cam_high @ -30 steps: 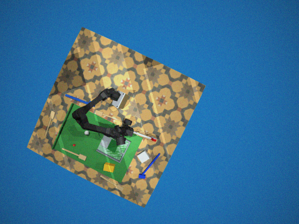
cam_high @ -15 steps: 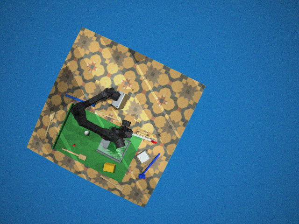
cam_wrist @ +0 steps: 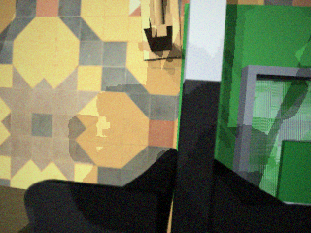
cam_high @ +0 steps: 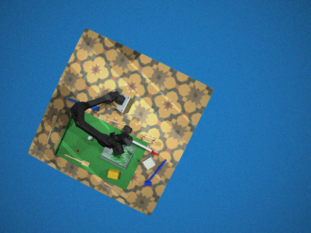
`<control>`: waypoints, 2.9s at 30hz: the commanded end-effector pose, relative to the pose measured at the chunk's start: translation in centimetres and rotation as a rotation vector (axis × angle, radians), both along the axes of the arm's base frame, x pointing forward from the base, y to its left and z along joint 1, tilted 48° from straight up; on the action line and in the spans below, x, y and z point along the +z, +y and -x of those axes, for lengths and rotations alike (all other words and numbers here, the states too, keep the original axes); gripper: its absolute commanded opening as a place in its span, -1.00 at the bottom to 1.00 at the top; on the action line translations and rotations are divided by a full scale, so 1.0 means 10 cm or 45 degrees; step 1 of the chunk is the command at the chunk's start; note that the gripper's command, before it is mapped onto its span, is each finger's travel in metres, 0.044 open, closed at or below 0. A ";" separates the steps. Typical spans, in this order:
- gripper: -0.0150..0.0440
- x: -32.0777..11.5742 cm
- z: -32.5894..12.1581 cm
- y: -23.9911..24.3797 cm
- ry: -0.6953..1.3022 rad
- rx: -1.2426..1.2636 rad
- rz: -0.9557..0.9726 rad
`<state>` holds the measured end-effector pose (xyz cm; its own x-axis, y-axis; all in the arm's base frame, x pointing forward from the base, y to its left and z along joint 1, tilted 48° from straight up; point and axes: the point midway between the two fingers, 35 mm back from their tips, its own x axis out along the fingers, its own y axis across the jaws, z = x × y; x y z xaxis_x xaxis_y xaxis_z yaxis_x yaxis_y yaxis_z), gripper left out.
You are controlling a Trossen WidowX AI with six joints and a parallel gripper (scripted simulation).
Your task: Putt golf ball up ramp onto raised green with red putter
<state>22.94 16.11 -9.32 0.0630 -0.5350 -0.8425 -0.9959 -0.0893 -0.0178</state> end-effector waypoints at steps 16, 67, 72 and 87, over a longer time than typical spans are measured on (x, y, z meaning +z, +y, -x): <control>-0.49 1.02 -0.44 -0.65 -0.378 -0.434 -0.008; -0.49 2.65 0.03 -2.50 -1.318 -1.522 0.102; -0.49 2.54 0.02 -2.64 -1.321 -1.520 0.104; -0.49 2.42 0.00 -2.77 -1.321 -1.521 0.104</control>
<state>22.82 -11.21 15.28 0.0930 -0.7373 -0.6691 -0.0476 0.6680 -0.7427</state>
